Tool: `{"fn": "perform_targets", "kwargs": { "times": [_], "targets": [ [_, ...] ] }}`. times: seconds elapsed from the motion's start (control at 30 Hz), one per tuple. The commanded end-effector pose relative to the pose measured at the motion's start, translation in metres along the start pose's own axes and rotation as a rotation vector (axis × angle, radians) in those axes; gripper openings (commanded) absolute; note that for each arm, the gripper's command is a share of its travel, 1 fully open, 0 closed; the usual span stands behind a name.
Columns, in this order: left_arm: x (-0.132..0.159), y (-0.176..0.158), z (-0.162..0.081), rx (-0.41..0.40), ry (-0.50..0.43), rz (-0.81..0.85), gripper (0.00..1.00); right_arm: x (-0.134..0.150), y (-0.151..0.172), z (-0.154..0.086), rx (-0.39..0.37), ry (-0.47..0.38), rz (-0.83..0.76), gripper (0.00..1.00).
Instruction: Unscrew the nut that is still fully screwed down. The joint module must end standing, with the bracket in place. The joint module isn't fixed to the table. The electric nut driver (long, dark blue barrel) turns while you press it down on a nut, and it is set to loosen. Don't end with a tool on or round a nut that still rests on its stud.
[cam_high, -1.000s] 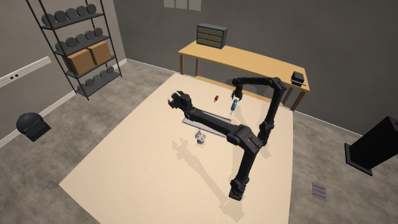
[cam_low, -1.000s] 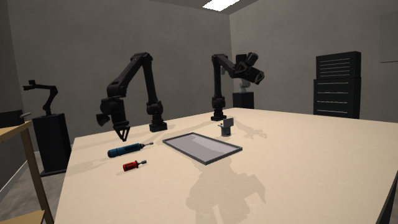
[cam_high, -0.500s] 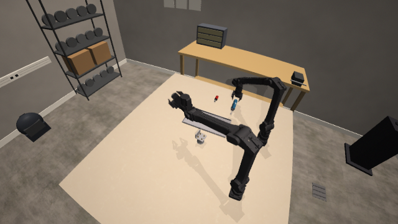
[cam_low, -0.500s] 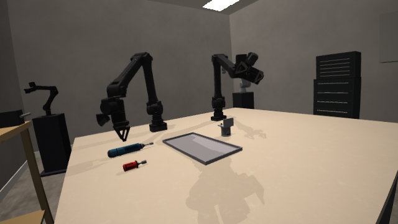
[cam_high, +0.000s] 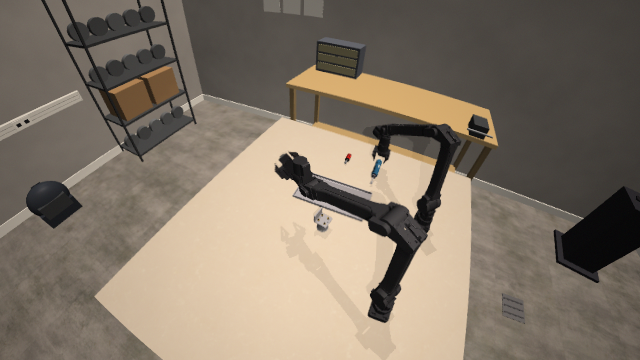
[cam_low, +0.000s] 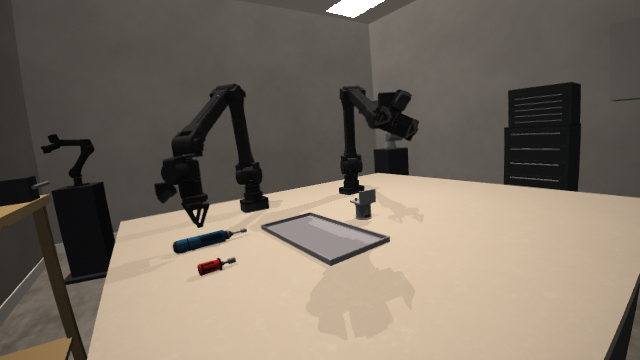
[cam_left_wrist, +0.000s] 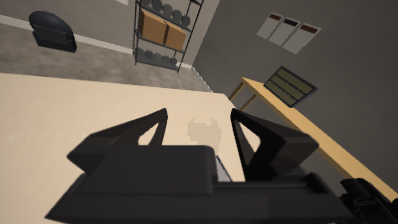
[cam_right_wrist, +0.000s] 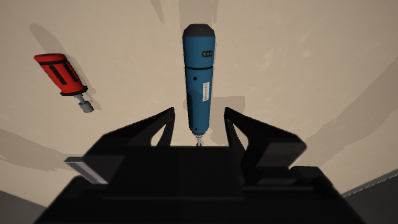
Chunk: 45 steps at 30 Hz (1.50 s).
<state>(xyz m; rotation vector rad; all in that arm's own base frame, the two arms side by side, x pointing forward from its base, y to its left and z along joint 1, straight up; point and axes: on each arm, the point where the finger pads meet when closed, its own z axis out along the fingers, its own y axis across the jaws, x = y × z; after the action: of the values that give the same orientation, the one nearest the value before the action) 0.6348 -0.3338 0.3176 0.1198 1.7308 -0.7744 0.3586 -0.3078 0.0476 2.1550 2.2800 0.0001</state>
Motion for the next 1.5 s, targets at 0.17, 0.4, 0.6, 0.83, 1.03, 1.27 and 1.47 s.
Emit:
{"fn": "perform_targets", "kwargs": {
  "times": [0.17,0.4,0.6,0.83,1.03,1.27,1.47],
  "targets": [
    [-0.005,0.006,-0.049,0.058,0.006,0.152,0.86,-0.008,0.01,-0.011,-0.025,-0.022,0.0,0.65],
    [0.004,0.007,-0.06,0.076,0.023,0.177,0.86,-0.008,0.01,-0.011,-0.025,-0.022,0.0,0.65],
    [0.03,0.01,-0.094,0.13,0.073,0.254,0.86,-0.008,0.01,-0.011,-0.025,-0.022,0.0,0.65],
    [0.013,-0.001,-0.107,0.182,0.049,0.325,0.86,-0.008,0.01,-0.011,-0.025,-0.022,0.0,0.65],
    [0.066,0.013,-0.141,0.209,0.131,0.351,0.86,-0.008,0.01,-0.011,-0.025,-0.022,0.0,0.65],
    [0.099,0.014,-0.184,0.284,0.174,0.43,0.86,-0.008,0.01,-0.011,-0.025,-0.022,0.0,0.65],
    [0.074,0.004,-0.178,0.304,0.132,0.463,0.86,-0.008,0.01,-0.011,-0.025,-0.022,0.0,0.65]
  ]
}}
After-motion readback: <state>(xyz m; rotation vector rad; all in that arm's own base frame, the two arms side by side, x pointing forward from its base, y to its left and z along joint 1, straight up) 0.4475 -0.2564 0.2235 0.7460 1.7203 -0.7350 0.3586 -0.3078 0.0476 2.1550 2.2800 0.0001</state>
